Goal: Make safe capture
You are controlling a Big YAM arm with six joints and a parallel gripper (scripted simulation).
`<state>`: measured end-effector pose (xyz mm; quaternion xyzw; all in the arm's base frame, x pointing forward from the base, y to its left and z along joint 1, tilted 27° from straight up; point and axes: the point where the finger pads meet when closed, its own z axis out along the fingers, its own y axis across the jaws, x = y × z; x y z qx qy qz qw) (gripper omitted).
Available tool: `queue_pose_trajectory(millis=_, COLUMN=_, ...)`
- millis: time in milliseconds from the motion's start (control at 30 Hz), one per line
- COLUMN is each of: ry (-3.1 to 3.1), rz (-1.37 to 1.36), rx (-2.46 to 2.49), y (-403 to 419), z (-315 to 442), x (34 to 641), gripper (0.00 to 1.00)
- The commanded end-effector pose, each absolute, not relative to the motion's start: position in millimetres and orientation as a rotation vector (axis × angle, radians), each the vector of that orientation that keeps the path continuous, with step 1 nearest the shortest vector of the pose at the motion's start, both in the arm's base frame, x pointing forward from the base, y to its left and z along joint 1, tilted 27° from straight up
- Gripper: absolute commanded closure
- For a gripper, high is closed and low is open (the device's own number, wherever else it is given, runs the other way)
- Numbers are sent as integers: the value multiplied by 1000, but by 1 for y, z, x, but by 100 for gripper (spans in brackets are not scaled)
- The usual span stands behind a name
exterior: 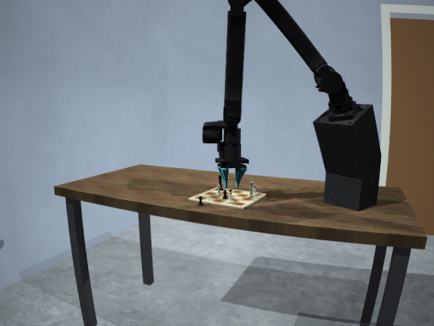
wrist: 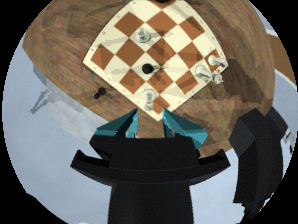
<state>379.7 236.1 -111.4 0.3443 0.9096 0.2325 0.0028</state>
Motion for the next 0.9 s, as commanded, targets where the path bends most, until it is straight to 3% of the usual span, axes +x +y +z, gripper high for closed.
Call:
queue_pose_trajectory(millis=0, ry=2838, rz=747, rx=1071, y=247, z=-113, x=386, gripper=59)
queue_pose_trajectory(millis=867, ry=2831, rz=752, rx=1076, y=256, z=-133, x=391, gripper=59)
